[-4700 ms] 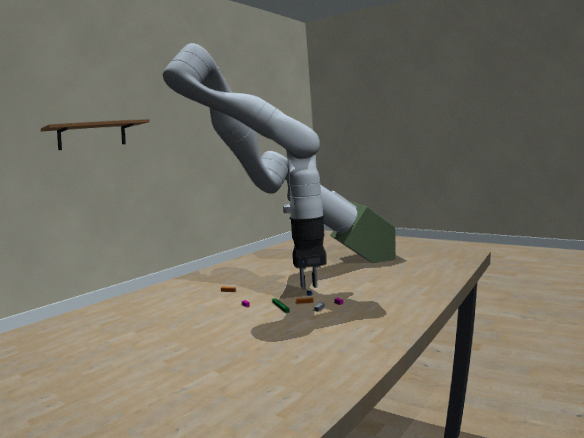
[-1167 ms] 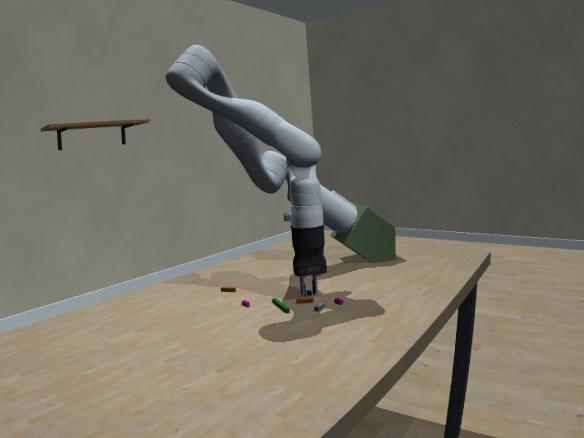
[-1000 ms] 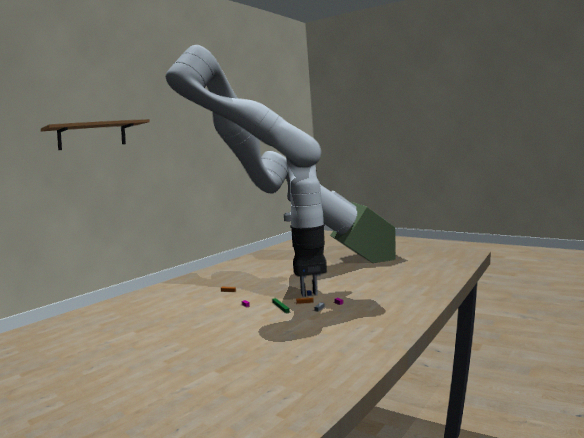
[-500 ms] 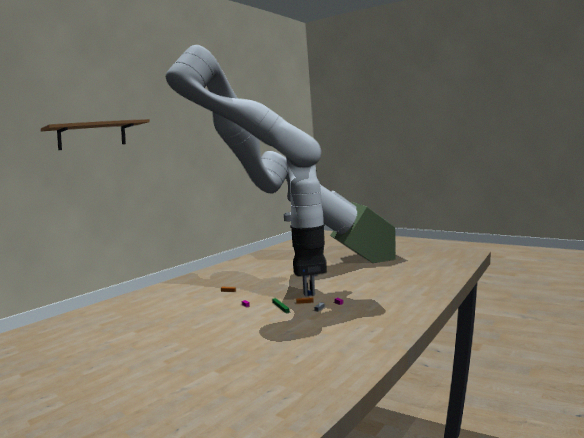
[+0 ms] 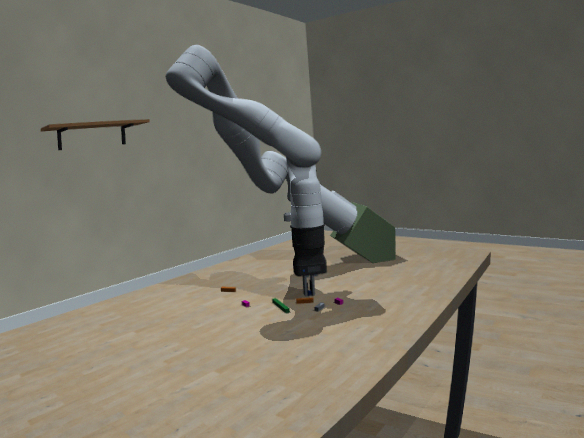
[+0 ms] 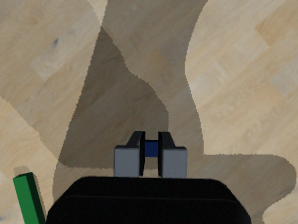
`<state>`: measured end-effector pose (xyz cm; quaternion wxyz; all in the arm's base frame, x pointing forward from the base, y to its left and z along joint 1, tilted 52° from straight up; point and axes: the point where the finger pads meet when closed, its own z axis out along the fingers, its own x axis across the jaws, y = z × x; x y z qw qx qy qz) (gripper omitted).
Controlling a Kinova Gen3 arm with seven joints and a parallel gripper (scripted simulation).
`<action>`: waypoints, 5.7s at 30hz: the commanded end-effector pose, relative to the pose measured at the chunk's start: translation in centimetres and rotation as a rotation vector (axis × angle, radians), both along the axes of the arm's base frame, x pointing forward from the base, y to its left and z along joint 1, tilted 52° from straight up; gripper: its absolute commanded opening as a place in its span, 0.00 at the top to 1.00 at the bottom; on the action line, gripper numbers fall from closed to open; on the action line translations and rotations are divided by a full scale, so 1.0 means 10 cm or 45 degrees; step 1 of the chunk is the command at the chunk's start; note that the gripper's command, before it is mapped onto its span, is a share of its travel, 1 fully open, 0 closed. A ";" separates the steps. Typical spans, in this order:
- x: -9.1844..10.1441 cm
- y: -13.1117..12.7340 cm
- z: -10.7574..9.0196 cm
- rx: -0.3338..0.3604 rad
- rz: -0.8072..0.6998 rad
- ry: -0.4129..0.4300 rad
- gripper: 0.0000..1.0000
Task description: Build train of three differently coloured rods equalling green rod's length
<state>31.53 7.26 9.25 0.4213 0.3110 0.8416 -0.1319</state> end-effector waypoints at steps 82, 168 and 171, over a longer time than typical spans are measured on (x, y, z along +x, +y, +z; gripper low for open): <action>-0.44 -0.05 1.32 -0.193 0.199 0.150 0.76; 0.19 -1.03 1.22 -0.355 0.348 0.274 0.76; 0.19 -1.03 1.22 -0.355 0.348 0.274 0.76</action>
